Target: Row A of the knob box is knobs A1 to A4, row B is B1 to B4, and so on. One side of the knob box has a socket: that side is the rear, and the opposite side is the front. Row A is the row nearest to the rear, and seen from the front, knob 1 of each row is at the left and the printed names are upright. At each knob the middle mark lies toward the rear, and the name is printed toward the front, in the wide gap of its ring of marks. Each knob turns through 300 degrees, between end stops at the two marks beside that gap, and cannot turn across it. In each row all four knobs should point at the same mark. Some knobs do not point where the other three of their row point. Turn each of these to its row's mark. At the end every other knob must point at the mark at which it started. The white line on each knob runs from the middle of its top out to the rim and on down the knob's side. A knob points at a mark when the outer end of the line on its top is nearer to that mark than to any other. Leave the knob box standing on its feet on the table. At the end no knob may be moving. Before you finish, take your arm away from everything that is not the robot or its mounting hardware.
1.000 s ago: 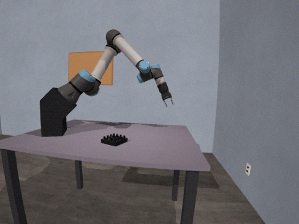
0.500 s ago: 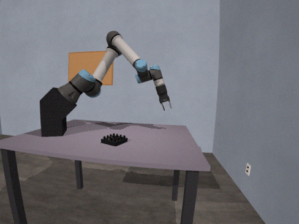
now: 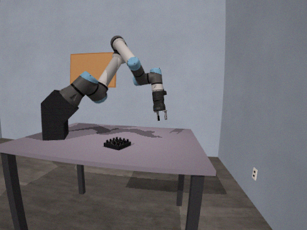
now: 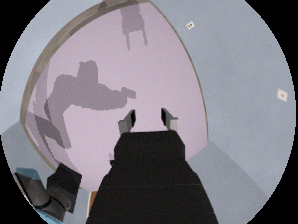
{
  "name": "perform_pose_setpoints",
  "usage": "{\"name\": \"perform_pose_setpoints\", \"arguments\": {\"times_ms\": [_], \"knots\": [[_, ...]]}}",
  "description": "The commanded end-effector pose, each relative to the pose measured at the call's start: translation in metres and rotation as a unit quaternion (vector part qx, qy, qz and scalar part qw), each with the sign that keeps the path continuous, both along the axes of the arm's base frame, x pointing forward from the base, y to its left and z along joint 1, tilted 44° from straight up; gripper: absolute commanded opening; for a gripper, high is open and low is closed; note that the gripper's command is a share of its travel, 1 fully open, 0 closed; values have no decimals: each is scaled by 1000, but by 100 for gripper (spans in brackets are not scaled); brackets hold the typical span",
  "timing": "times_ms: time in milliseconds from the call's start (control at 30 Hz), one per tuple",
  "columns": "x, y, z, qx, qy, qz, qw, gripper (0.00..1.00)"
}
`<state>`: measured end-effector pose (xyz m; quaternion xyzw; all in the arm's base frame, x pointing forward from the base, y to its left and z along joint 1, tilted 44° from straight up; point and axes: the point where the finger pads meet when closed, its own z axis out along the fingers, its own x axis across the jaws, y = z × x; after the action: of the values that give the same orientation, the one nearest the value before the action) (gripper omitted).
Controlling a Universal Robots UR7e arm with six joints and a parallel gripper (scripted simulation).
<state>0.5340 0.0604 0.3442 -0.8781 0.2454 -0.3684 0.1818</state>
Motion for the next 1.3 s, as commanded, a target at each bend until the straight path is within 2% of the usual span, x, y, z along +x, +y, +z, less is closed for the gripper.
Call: {"name": "perform_pose_setpoints", "arguments": {"times_ms": [0,267,333,367,600,833,900,1100,1267], "knots": [[-15,-40,-40,43,45,-46,997,100],[-52,-98,-107,140,115,-143,973,100],[-52,-98,-107,140,115,-143,973,100],[-58,-105,-116,156,123,-157,967,100],[-96,-138,-167,253,164,-241,922,100],[-129,-157,-206,347,186,-314,864,100],[-129,-157,-206,347,186,-314,864,100],[-149,-165,-229,415,191,-361,813,100],[-160,-168,-241,454,191,-386,780,100]]}}
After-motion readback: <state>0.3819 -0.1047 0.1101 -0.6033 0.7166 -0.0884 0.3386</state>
